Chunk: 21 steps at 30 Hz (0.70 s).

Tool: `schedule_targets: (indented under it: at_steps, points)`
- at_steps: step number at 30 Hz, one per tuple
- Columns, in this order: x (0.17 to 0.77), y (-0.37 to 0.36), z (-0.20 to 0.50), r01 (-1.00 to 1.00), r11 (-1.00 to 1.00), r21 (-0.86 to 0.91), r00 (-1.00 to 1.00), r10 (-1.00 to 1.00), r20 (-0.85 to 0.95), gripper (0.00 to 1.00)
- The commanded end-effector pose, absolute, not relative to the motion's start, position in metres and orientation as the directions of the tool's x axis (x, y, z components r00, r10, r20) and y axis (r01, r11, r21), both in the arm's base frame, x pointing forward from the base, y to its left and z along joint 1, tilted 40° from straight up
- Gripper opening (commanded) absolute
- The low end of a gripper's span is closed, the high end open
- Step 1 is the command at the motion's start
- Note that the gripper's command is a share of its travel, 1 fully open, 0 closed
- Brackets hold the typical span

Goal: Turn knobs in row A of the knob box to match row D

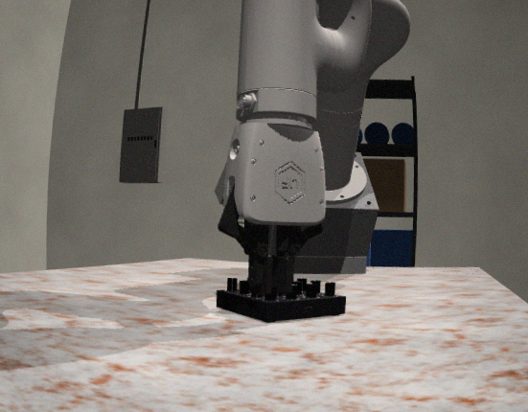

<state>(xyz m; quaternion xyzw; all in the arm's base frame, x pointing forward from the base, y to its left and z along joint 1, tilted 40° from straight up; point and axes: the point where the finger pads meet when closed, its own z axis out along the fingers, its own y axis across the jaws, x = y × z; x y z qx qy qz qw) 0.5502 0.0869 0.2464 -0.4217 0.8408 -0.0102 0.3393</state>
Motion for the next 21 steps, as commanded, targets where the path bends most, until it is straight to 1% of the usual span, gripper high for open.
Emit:
schedule_targets:
  at_steps: [1, 7, 8, 21]
  points:
    - [0.5505, 0.0869, 0.247, -0.702, 0.644, -0.304, -0.414, -0.716, -0.562, 0.19]
    - [0.5505, 0.0869, 0.247, -0.702, 0.644, -0.304, -0.414, -0.716, -0.562, 0.19]
    - [0.5505, 0.0869, 0.247, -0.702, 0.644, -0.304, -0.414, -0.716, -0.562, 0.08]
    - [0.5505, 0.0869, 0.247, -0.702, 0.644, -0.304, -0.414, -0.716, -0.562, 0.08]
